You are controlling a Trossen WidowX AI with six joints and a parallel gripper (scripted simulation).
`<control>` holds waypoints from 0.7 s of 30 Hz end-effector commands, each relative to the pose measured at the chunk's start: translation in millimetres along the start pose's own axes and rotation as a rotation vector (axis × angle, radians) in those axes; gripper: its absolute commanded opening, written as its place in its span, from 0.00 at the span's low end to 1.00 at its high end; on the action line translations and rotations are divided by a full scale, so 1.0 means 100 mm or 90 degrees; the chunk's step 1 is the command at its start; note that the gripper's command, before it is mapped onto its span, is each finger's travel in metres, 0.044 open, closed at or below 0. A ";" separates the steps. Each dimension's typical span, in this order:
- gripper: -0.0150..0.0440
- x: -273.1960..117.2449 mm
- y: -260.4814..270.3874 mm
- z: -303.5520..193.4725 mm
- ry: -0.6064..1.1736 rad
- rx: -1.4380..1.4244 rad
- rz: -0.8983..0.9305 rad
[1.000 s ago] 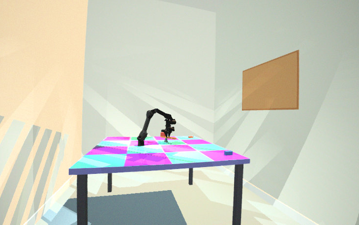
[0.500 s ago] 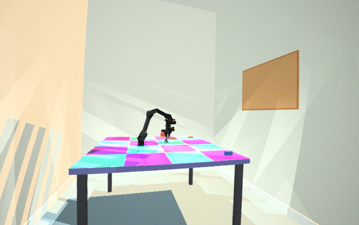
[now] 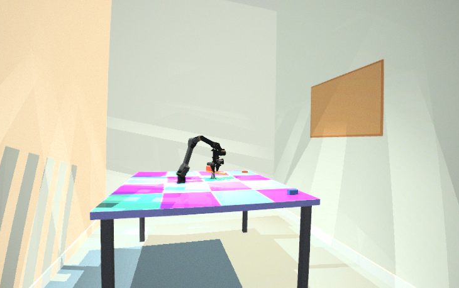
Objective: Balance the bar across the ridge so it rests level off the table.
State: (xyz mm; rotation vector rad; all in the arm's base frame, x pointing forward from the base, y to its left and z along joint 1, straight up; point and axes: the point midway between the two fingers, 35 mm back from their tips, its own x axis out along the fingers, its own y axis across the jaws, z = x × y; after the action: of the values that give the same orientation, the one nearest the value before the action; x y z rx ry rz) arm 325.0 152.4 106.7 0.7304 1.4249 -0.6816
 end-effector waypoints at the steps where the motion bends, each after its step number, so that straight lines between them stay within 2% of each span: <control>1: 0.75 0.00 0.00 0.00 0.000 0.000 0.000; 7: 1.00 0.00 0.00 0.00 0.000 0.000 0.000; 11: 1.00 -0.07 0.01 0.00 0.000 0.000 0.000; 18: 1.00 -0.84 0.03 0.01 0.000 0.000 0.002; 21: 1.00 -1.00 0.00 0.00 0.000 0.000 0.002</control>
State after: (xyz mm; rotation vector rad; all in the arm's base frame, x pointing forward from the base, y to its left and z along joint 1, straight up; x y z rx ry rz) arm 325.4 152.5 184.0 0.7344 1.4200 -0.6771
